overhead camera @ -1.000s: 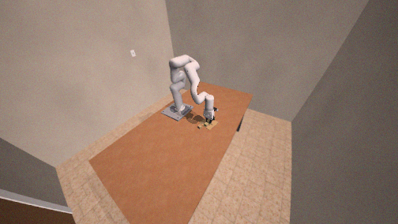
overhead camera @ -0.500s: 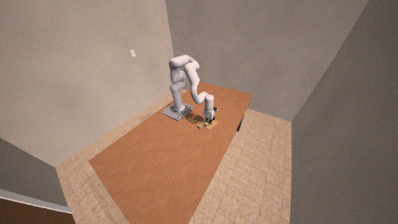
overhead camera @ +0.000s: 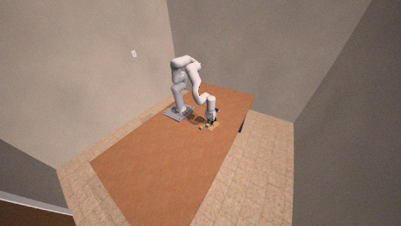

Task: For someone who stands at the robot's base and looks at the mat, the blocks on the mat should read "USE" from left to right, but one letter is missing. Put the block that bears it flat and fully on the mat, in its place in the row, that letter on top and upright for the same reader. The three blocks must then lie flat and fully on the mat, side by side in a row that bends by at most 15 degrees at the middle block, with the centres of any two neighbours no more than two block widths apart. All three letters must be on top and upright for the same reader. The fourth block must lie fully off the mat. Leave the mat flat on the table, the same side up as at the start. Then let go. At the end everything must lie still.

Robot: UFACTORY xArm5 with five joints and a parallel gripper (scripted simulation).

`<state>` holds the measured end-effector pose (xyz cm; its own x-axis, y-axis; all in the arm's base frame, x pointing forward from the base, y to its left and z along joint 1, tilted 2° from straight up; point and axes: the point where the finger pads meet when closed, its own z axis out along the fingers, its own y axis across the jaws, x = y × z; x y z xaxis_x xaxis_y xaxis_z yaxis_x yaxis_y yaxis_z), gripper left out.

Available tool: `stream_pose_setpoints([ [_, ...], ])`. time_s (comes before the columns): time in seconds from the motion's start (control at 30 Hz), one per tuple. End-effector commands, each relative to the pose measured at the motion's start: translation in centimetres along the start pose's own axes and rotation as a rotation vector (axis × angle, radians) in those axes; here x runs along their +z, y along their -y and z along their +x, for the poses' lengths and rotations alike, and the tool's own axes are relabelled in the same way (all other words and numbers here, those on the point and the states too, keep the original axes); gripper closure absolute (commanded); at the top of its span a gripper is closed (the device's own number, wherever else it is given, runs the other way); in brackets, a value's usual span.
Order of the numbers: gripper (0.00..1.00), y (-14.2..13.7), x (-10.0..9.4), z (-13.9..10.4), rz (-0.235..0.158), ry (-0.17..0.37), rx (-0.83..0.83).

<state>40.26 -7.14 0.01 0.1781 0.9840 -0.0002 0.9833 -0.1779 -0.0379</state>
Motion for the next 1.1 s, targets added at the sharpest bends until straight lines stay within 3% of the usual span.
stream_pose_setpoints([
  [0.0, 0.73, -0.13, -0.08, 0.01, -0.003, 0.0, 0.0],
  [1.07, 0.73, -0.12, 0.38, 0.11, -0.003, 0.0, 0.0],
])
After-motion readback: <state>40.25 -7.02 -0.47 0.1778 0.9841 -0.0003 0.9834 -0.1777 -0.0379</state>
